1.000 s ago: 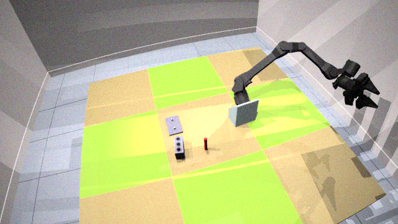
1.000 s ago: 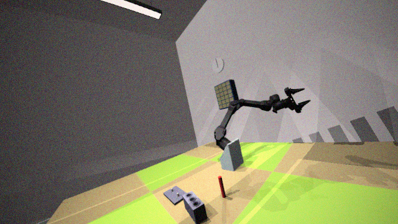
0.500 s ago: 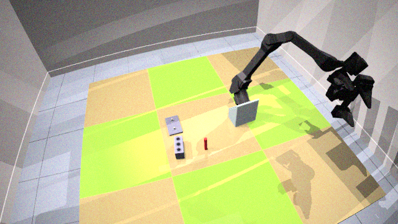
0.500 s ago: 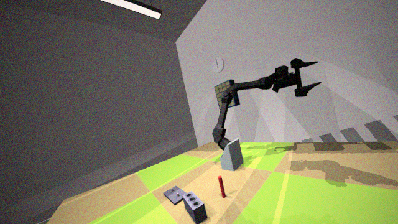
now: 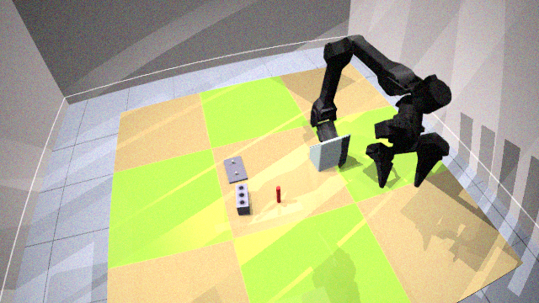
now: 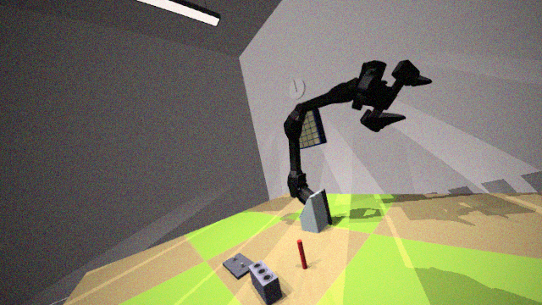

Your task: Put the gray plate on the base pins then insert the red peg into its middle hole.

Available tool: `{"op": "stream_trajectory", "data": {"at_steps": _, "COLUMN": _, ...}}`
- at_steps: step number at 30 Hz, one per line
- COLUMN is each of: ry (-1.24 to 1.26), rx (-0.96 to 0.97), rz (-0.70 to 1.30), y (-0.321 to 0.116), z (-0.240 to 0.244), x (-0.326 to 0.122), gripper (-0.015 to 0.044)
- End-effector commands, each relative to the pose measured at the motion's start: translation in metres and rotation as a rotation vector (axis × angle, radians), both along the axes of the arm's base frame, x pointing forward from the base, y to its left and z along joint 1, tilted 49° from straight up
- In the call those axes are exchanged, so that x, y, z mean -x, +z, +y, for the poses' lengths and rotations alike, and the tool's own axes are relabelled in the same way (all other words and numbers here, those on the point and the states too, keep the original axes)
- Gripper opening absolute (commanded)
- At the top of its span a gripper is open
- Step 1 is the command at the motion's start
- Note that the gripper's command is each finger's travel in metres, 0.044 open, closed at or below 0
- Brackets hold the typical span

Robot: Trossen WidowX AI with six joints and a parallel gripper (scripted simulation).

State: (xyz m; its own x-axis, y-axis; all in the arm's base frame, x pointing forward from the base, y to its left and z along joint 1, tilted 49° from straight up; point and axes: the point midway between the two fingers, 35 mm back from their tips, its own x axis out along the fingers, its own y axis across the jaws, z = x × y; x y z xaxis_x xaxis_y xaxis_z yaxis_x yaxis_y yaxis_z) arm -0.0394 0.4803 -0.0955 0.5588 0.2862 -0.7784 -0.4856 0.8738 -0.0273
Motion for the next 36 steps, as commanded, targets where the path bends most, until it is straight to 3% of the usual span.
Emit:
{"op": "stream_trajectory", "data": {"at_steps": 1, "ry": 0.036, "rx": 0.200, "rz": -0.064, "y": 0.009, "z": -0.013, "x": -0.069, "gripper": 0.0440}}
{"op": "stream_trajectory", "data": {"at_steps": 10, "ry": 0.186, "rx": 0.747, "rz": -0.061, "y": 0.035, "z": -0.080, "x": -0.217, "gripper": 0.0440}}
{"op": "stream_trajectory", "data": {"at_steps": 20, "ry": 0.438, "rx": 1.223, "rz": 0.226, "y": 0.070, "z": -0.195, "x": -0.328, "gripper": 0.0440}}
{"op": "stream_trajectory", "data": {"at_steps": 28, "ry": 0.715, "rx": 1.412, "rz": 0.584, "y": 0.101, "z": -0.298, "x": -0.375, "gripper": 0.0440}}
{"op": "stream_trajectory", "data": {"at_steps": 36, "ry": 0.729, "rx": 1.415, "rz": 0.600, "y": 0.104, "z": -0.306, "x": -0.366, "gripper": 0.0440}}
